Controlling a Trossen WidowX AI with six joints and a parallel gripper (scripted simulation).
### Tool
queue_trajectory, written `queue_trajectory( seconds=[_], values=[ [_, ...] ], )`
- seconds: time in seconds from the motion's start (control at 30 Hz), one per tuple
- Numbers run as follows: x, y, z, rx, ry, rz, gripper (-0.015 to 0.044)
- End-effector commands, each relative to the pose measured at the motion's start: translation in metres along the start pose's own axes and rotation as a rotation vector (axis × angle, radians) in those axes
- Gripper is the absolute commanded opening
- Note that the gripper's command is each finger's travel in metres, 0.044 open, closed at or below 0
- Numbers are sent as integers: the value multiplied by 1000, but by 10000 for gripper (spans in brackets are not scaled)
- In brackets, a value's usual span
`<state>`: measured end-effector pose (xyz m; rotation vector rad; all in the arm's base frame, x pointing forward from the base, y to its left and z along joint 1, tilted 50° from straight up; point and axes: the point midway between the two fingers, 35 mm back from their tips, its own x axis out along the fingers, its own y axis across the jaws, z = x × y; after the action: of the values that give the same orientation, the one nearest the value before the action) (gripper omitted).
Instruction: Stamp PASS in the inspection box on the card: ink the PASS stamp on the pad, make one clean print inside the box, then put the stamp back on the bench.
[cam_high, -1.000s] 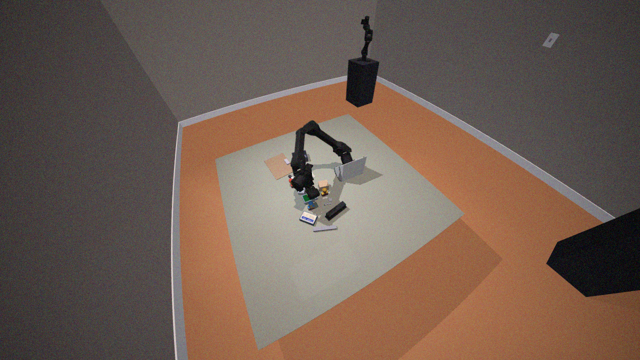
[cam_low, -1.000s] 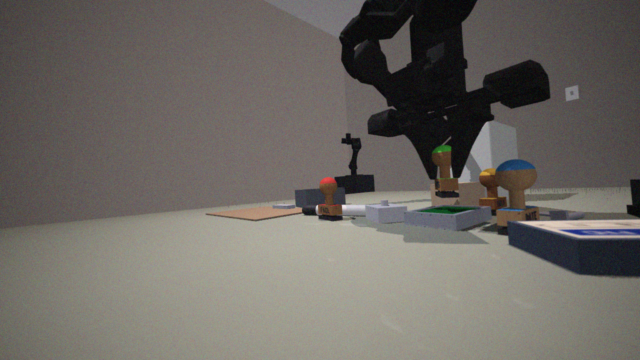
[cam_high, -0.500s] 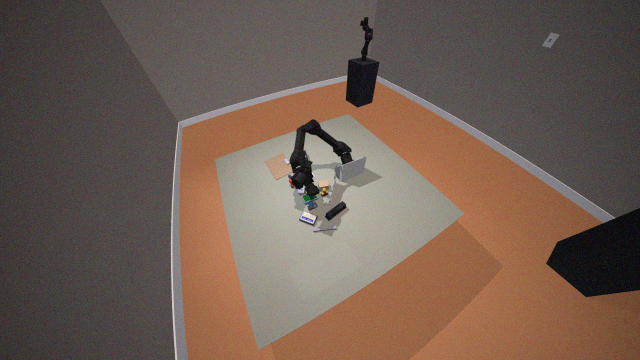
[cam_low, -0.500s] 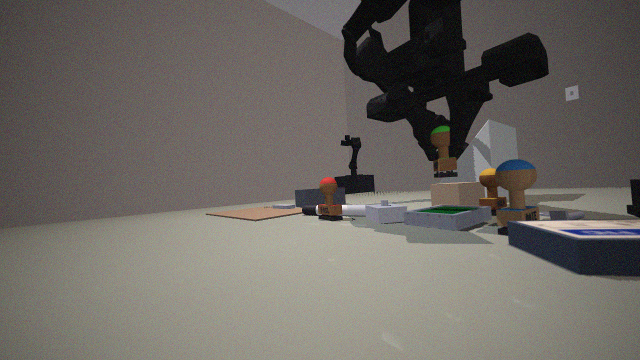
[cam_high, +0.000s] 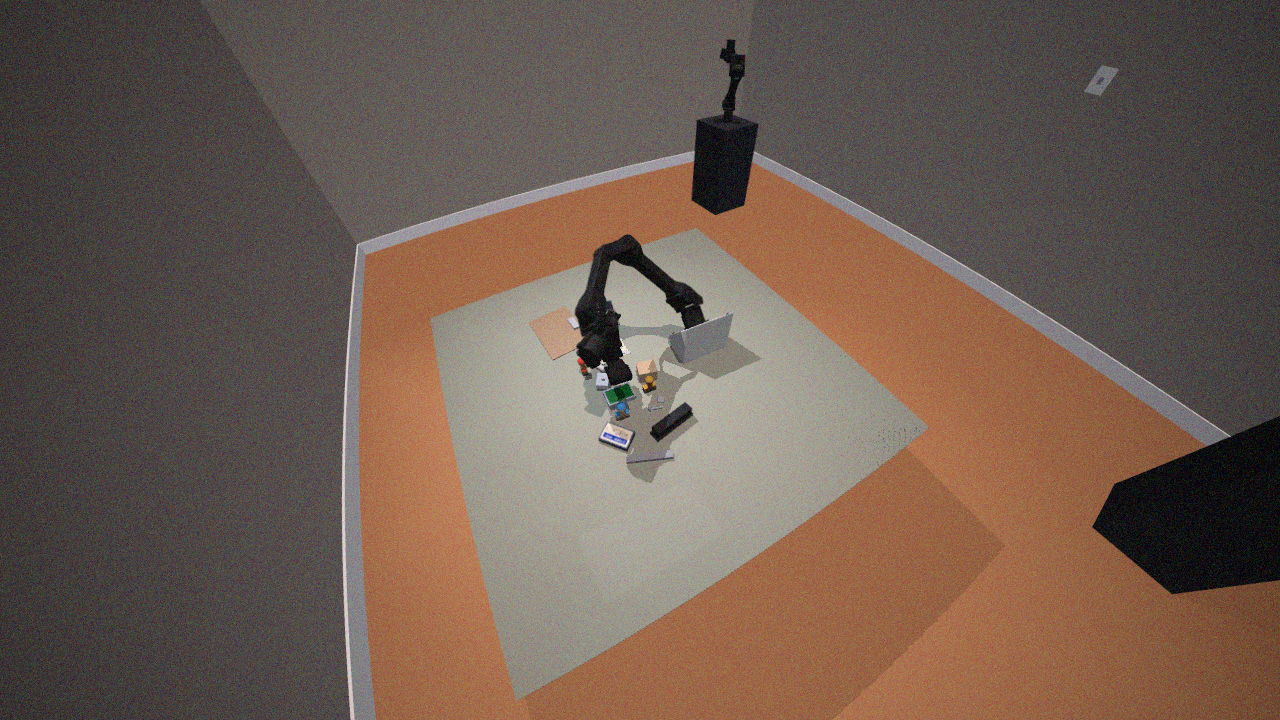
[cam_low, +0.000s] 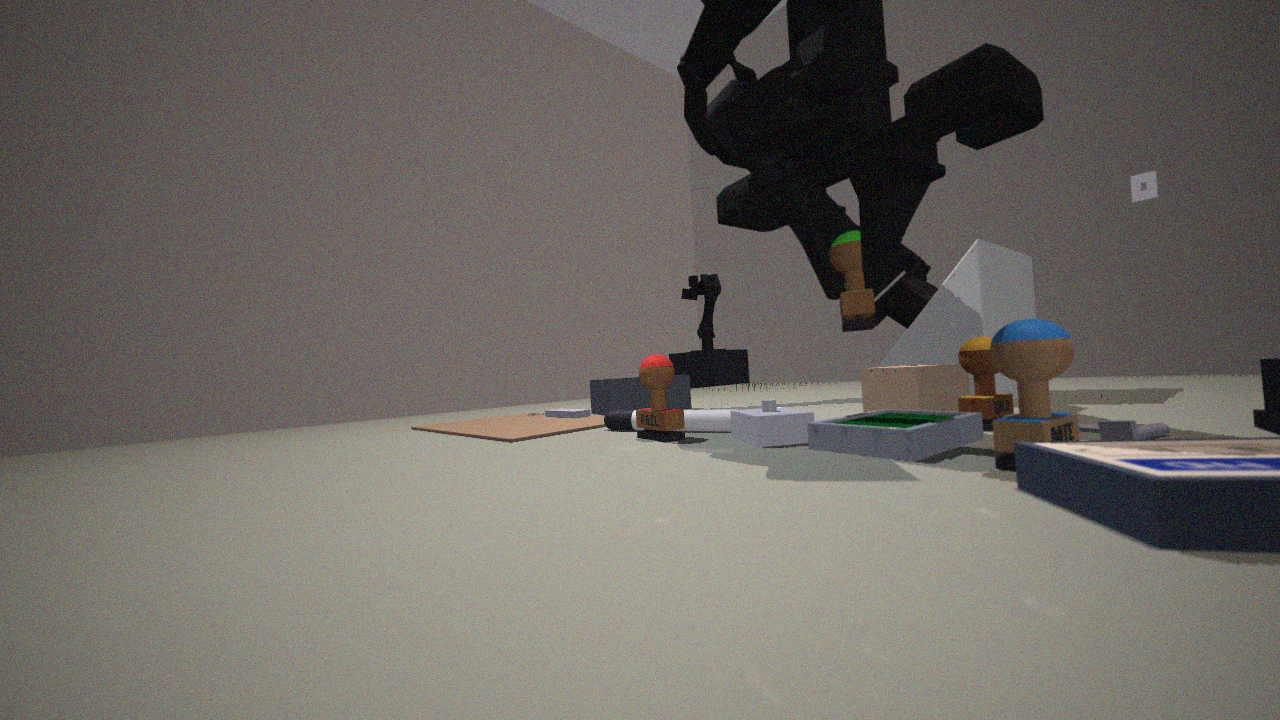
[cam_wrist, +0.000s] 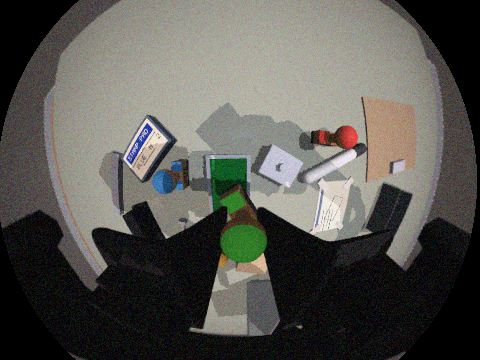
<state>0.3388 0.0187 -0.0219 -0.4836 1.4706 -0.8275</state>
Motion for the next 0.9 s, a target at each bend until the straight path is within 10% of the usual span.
queue_trajectory(
  seconds=[0.0,0.87],
  values=[
    [-2,-21,-1,87,-1,-4,0],
    [-3,-151,-31,699,-10,-21,0]
  ],
)
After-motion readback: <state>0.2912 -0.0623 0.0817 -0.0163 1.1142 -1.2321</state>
